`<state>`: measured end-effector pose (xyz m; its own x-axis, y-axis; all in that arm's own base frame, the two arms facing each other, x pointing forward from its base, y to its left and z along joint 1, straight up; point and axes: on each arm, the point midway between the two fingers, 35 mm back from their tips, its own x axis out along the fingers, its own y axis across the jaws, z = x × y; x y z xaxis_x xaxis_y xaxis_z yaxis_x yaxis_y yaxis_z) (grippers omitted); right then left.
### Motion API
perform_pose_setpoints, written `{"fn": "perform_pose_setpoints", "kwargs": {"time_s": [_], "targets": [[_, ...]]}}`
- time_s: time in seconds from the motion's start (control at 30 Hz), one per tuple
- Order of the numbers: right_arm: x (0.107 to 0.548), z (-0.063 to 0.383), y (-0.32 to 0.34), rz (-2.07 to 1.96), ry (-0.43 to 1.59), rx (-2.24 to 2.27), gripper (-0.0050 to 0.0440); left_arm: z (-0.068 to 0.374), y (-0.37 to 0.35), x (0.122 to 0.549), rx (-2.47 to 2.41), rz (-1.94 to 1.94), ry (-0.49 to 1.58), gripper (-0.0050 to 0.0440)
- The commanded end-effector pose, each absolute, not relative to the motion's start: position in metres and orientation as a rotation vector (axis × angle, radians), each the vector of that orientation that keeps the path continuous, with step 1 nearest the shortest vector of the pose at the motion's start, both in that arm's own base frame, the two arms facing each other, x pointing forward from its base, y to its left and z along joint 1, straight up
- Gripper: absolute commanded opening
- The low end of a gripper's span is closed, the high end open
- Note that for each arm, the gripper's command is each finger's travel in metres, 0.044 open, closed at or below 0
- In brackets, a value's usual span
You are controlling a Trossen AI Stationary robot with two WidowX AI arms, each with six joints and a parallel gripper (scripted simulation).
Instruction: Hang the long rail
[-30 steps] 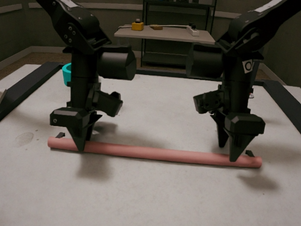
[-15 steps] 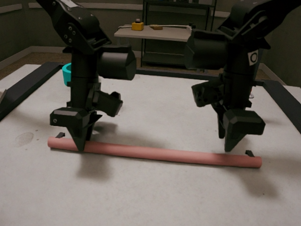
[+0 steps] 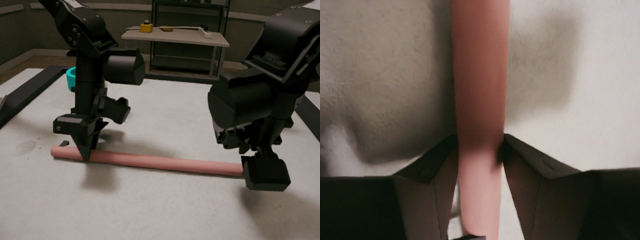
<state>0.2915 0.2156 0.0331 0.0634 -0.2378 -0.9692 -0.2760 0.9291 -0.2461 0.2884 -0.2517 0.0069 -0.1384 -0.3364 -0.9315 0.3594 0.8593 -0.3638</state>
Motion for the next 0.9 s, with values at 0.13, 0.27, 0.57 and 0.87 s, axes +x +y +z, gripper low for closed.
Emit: {"fn": "perform_pose_setpoints", "kwargs": {"time_s": [0.13, 0.27, 0.57, 0.87], "targets": [[0.295, 0.033, 0.212, 0.017, 1.511, -0.414, 0.0225, 0.014, -0.255, 0.293, 0.016, -0.617, 1.572, -0.005], [0.296, 0.03, 0.211, 0.021, 1.505, -0.411, 0.0225, 0.014, -0.255, 0.293, 0.016, -0.617, 1.572, -0.005], [0.297, 0.018, 0.208, 0.02, 1.508, -0.413, 0.0225, 0.014, -0.255, 0.293, 0.016, -0.617, 1.572, -0.005], [0.298, 0.006, 0.205, 0.02, 1.506, -0.412, 0.0206, 0.014, -0.255, 0.293, 0.016, -0.617, 1.572, -0.005]]}}
